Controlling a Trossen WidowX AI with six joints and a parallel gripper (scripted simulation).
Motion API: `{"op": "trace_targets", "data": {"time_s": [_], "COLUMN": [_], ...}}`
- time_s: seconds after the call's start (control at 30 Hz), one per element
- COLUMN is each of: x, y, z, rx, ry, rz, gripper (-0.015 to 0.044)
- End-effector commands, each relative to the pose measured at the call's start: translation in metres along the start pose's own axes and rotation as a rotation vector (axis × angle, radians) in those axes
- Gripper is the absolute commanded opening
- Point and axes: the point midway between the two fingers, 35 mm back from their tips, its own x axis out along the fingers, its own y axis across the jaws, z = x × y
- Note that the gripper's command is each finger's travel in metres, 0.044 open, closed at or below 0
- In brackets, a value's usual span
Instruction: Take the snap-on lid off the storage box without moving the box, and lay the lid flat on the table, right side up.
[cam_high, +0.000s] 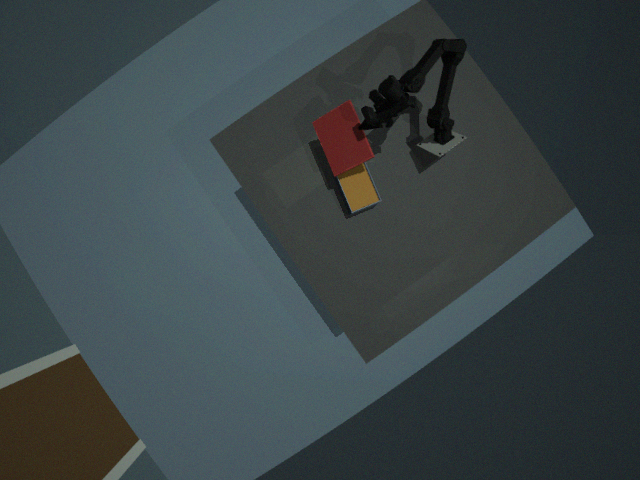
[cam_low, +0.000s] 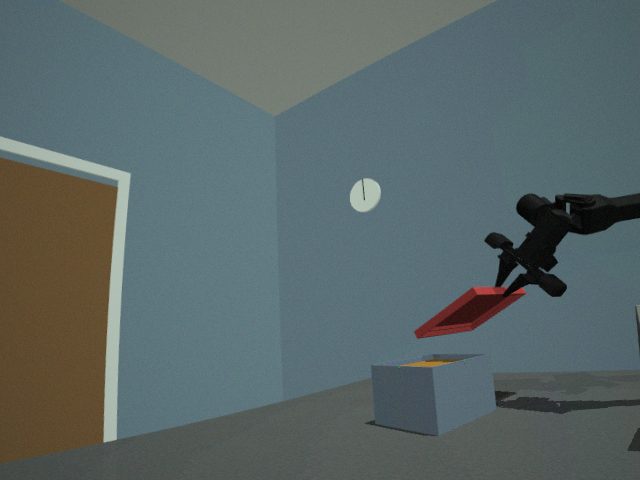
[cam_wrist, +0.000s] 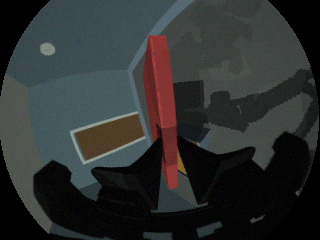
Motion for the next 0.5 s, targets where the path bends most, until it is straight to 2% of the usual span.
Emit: {"op": "trace_targets", "data": {"time_s": [0.0,0.47], "x": [-0.002,-0.004], "y": [0.004,0.003], "z": [0.010,0.038], "rx": [0.005,0.004], "ry": [0.002,0.001], "rz": [0.013,0.014], "gripper": [0.0000,0.0000]}}
